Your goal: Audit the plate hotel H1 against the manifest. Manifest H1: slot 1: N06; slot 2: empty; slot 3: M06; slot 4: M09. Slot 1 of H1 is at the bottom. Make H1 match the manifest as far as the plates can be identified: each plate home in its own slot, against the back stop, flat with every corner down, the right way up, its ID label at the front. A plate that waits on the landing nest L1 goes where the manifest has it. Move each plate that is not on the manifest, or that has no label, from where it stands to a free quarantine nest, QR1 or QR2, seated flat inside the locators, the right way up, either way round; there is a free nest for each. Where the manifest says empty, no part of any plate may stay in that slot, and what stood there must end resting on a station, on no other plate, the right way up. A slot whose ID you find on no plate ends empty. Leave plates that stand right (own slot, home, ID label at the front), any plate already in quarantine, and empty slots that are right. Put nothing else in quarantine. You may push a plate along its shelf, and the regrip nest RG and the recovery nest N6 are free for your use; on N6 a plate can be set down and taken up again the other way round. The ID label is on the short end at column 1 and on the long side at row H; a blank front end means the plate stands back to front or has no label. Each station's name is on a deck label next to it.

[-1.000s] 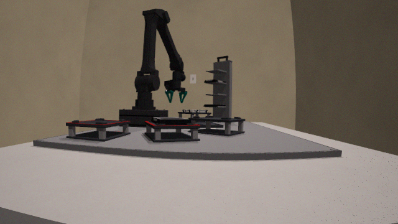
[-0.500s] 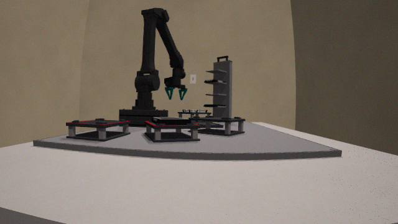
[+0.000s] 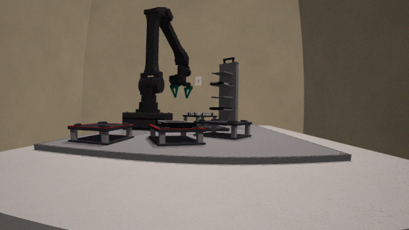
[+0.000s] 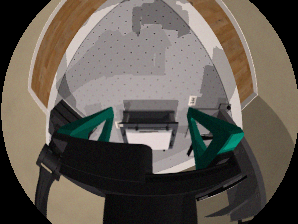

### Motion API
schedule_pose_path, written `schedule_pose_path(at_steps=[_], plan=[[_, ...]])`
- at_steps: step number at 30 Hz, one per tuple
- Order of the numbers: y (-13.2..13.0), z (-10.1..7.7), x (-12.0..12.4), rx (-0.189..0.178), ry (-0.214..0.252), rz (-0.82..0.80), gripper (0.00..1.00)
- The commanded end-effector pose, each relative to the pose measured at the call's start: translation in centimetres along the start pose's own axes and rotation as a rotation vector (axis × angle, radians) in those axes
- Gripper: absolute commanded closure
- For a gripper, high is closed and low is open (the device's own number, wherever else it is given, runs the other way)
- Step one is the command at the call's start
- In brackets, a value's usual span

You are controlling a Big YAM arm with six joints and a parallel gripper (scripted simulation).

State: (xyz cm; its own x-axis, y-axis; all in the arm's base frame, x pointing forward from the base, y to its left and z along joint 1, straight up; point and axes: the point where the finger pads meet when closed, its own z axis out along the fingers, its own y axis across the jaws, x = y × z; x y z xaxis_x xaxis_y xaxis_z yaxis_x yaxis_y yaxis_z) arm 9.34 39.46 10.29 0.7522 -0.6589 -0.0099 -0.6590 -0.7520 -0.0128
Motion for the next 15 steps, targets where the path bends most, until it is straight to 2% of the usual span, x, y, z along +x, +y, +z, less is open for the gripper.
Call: schedule_pose_path(at_steps=[1, 9, 12, 13, 14, 15], plan=[[-1.7, -3.7, -0.7, 0.059, -0.030, -0.007, 0.00], [-1.1, -5.2, -0.4, 0.045, -0.022, -0.007, 0.00], [-1.5, -5.7, -0.7, 0.050, -0.025, -0.007, 0.00], [-0.5, -3.8, -0.1, -0.001, 0.002, -0.007, 0.00], [-1.6, -5.3, -0.7, 0.030, -0.014, -0.007, 0.00], [-1.6, -6.0, -0.7, 0.039, -0.019, -0.007, 0.00]])
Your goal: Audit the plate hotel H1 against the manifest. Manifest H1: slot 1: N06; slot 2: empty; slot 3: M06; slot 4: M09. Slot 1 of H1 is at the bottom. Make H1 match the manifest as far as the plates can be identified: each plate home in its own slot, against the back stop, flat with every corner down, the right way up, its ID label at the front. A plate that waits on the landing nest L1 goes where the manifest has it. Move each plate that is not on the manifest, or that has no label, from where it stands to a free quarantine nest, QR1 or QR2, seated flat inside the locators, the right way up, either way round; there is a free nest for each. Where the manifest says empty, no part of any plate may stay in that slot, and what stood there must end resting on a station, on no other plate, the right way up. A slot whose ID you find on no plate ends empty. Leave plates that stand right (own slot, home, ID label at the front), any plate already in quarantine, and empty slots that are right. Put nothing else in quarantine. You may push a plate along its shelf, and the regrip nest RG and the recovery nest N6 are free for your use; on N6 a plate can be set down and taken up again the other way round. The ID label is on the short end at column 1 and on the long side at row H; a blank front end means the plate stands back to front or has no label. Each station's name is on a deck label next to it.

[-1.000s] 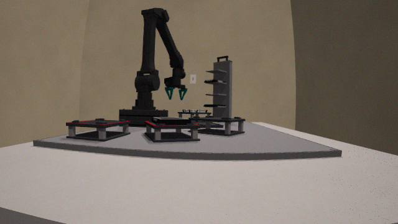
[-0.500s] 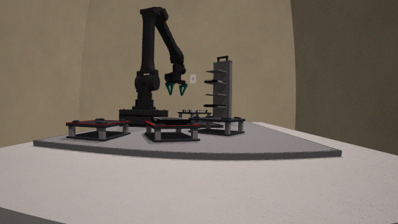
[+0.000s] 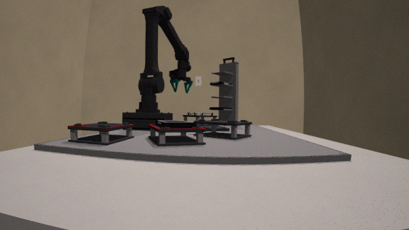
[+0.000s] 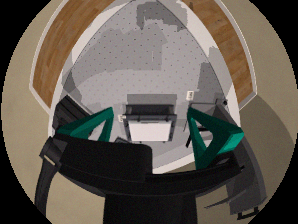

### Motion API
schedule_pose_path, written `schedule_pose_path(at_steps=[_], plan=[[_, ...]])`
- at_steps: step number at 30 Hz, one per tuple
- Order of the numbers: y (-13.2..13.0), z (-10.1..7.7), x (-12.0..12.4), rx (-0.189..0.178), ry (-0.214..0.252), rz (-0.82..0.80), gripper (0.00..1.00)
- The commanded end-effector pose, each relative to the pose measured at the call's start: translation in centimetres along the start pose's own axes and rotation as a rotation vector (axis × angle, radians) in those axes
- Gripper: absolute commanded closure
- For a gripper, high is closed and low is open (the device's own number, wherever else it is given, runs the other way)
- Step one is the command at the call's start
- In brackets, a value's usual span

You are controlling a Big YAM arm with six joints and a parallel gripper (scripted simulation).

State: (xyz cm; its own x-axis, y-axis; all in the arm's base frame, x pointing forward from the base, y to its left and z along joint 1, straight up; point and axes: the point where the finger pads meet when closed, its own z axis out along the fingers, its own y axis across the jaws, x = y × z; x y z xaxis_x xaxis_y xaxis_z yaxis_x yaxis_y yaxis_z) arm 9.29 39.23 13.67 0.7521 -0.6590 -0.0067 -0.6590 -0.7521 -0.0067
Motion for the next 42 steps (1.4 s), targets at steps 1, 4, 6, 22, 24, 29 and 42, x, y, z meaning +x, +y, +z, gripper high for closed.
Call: schedule_pose_path(at_steps=[1, 4, 6, 22, 24, 29, 42], plan=[[-1.7, -3.9, -0.7, 0.067, -0.034, -0.007, 0.00], [-1.6, -4.7, -0.7, 0.067, -0.034, -0.007, 0.00], [-1.7, -4.2, -0.8, 0.044, -0.022, -0.007, 0.00], [-1.0, -5.9, 2.7, 0.047, -0.025, 0.207, 0.00], [-0.2, -4.7, 3.8, 0.024, -0.012, 0.254, 0.00], [0.0, -4.3, 5.5, 0.007, -0.002, 0.371, 0.00], [0.0, -4.9, 9.1, 0.020, -0.010, 0.627, 0.00]])
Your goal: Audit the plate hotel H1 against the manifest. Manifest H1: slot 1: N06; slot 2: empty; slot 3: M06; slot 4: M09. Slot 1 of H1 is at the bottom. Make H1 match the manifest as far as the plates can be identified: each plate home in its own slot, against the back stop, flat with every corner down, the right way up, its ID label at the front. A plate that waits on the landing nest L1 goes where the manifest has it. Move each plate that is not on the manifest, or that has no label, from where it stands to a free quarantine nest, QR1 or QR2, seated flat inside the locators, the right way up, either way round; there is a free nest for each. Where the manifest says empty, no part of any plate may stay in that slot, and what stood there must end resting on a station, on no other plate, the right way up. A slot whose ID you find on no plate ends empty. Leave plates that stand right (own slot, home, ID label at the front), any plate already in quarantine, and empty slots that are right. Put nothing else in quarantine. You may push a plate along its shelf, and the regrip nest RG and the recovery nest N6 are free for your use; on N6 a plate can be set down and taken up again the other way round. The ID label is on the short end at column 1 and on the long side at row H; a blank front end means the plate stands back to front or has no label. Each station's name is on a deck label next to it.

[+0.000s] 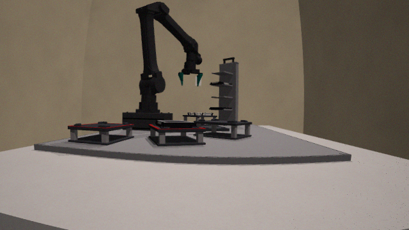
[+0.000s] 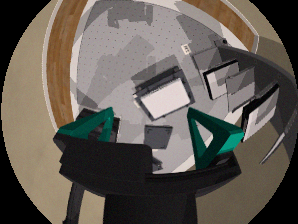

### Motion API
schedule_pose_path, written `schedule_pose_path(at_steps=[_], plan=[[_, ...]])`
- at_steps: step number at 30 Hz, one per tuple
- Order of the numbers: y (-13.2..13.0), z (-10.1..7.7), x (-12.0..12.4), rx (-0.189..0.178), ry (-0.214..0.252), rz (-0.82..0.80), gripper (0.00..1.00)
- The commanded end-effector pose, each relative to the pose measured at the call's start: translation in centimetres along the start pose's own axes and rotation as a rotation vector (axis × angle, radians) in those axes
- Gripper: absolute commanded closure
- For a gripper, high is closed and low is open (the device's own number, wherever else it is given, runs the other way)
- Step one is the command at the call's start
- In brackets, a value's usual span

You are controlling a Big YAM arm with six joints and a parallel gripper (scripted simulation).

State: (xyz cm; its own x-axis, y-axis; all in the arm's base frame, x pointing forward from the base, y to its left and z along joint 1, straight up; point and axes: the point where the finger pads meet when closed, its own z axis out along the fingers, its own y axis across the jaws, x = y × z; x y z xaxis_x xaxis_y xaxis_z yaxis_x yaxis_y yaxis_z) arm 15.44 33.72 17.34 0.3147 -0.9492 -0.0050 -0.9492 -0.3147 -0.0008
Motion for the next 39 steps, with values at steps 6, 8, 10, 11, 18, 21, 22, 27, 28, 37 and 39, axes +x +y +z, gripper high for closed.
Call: schedule_pose_path(at_steps=[6, 8, 10, 11, 18, 21, 22, 27, 28, 37, 39], plan=[[-1.5, -1.4, 1.6, 0.023, -0.026, 0.189, 0.00], [-1.6, -0.1, 2.4, -0.003, 0.005, 0.236, 0.00], [-1.8, -0.9, 3.1, 0.009, -0.010, 0.283, 0.00], [-2.0, -1.3, 3.3, 0.015, -0.017, 0.306, 0.00], [-3.2, -0.5, 5.3, 0.001, 0.000, 0.470, 0.00], [-4.1, -1.7, 5.9, 0.021, -0.025, 0.539, 0.00], [-4.1, -1.7, 5.9, 0.021, -0.025, 0.539, 0.00], [-4.4, -1.0, 7.4, 0.008, -0.009, 0.633, 0.00], [-4.7, -1.3, 7.5, 0.012, -0.014, 0.656, 0.00], [-4.8, -1.5, 7.3, 0.016, -0.022, 0.844, 0.00], [-5.0, -1.5, 7.5, 0.016, -0.022, 0.875, 0.00]])
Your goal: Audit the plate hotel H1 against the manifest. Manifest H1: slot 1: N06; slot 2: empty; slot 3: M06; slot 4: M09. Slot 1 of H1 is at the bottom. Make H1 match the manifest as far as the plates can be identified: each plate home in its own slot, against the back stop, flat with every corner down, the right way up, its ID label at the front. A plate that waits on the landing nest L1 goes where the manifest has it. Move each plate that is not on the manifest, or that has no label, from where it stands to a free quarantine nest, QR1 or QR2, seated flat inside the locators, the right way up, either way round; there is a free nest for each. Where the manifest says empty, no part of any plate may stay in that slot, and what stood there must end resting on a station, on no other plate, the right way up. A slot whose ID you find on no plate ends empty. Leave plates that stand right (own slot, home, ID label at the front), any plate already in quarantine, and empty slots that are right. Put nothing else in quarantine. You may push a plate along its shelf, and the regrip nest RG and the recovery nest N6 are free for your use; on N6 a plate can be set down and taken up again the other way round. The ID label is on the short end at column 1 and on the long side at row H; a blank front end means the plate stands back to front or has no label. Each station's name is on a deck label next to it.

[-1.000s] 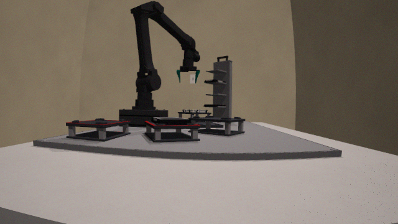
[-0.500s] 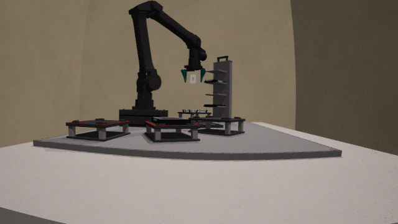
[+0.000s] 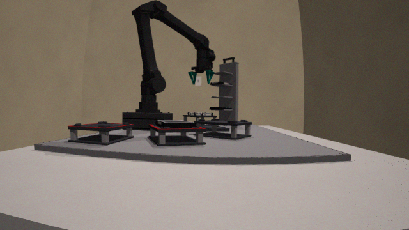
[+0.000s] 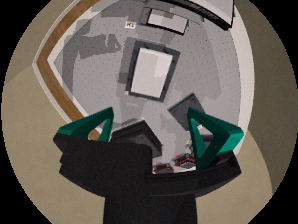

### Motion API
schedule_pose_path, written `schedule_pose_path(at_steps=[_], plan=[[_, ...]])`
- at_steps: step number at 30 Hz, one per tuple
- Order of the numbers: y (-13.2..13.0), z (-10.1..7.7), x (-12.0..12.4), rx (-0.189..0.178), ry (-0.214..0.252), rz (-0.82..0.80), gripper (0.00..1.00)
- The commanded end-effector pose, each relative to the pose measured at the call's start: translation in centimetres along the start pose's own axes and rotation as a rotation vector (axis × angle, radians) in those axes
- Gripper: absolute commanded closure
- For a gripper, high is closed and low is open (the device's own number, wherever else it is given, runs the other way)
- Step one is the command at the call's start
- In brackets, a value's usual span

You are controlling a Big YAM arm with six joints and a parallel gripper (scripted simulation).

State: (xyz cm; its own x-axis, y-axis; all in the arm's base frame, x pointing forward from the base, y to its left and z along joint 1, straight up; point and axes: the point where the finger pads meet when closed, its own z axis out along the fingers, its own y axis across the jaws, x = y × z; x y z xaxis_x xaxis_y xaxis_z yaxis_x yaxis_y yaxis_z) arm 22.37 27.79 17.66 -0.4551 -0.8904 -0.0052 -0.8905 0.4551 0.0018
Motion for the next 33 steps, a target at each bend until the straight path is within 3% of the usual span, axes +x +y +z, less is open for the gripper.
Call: schedule_pose_path(at_steps=[1, 10, 12, 33], plan=[[0.0, -1.1, -0.4, 0.004, -0.025, 0.082, 0.00], [-0.3, -1.1, -0.3, 0.003, -0.025, 0.261, 0.00], [-0.3, 0.7, -0.4, 0.002, -0.012, 0.261, 0.00], [-0.3, 7.1, -0.4, 0.002, -0.011, 0.258, 0.00]])
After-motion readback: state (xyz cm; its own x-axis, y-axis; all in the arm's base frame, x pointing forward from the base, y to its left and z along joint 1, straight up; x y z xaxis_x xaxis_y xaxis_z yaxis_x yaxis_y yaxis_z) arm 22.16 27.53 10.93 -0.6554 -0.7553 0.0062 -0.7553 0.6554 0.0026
